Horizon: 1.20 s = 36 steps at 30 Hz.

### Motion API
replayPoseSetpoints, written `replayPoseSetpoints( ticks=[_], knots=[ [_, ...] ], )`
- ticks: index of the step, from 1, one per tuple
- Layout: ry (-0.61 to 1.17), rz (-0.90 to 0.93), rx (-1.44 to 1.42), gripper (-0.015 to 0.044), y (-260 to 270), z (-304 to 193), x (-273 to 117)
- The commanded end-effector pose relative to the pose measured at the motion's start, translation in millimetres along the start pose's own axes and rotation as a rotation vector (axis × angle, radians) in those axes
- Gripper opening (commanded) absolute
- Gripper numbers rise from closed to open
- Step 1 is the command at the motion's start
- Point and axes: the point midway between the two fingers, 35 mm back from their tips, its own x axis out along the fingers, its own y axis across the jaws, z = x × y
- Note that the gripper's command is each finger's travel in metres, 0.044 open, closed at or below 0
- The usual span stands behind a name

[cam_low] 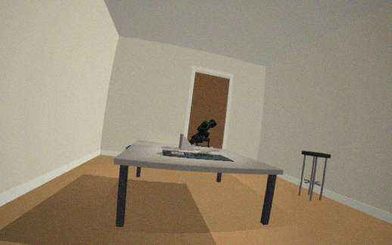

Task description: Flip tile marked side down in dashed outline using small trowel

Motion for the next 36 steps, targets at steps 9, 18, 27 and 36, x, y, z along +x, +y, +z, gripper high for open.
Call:
replayPoseSetpoints(
  ticks=[9, 18, 27, 36],
  knots=[
    [-0.001, 0.004, -0.001, 0.0, 1.0, 0.9, 0.7],
    [0.041, 0.058, 0.113, 0.0, 3.5, 15.0, 12.5],
    [0.121, 0.114, 0.265, 0.0, 7.5, 33.8, 25.1],
    [0.215, 0.162, 0.398, 0.0, 14.9, 54.1, 34.2]
  ],
)
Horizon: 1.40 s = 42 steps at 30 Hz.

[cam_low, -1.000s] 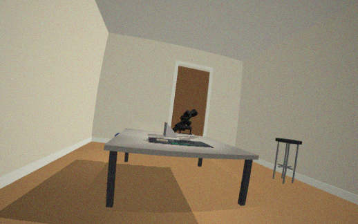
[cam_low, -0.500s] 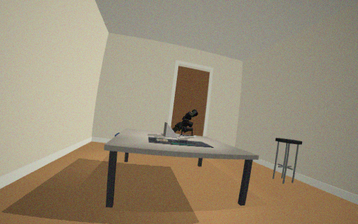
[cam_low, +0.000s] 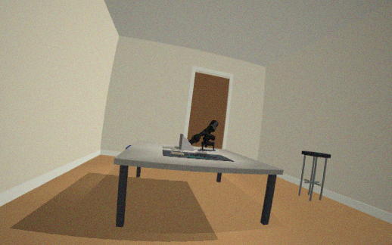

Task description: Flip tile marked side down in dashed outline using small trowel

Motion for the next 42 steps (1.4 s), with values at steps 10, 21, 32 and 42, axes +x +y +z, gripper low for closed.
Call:
replayPoseSetpoints(
  ticks=[10, 21, 32, 42],
  knots=[
    [0.131, 0.022, 0.166, 0.0, 16.2, 26.1, 2.1],
    [0.257, 0.026, 0.294, 0.0, 39.8, 45.3, -0.5],
    [0.386, 0.002, 0.401, 0.0, 65.6, 62.4, -9.8],
    [0.498, -0.045, 0.48, 0.0, 89.8, 76.0, -24.2]
  ],
)
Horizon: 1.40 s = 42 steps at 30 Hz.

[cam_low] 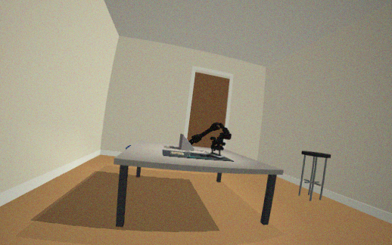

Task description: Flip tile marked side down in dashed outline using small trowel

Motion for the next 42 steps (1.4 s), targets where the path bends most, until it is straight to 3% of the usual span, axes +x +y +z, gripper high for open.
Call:
replayPoseSetpoints(
  ticks=[1, 24, 42],
  knots=[
    [0.018, -0.033, 0.036, 0.0, 3.6, 0.7, -9.2],
    [0.173, -0.228, 0.195, 0.0, 51.6, -25.0, -61.1],
    [0.172, -0.224, 0.195, 0.0, 63.9, -23.6, -45.8]
  ],
)
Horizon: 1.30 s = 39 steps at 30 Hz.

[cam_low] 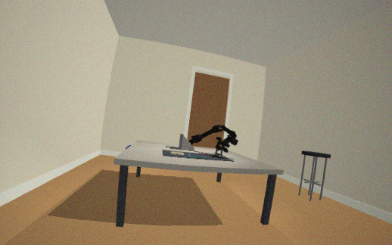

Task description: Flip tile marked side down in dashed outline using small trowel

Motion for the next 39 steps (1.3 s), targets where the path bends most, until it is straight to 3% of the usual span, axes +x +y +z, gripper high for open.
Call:
replayPoseSetpoints(
  ticks=[1, 12, 24, 39],
  knots=[
    [-0.002, -0.011, 0.01, 0.0, -0.1, 1.1, 3.9],
    [-0.003, -0.007, 0.009, 0.0, 11.6, 1.5, 13.6],
    [-0.003, -0.007, 0.009, 0.03, 11.6, 1.5, 13.6],
    [-0.017, -0.001, 0.003, 0.03, 12.2, 1.6, -4.0]
  ],
)
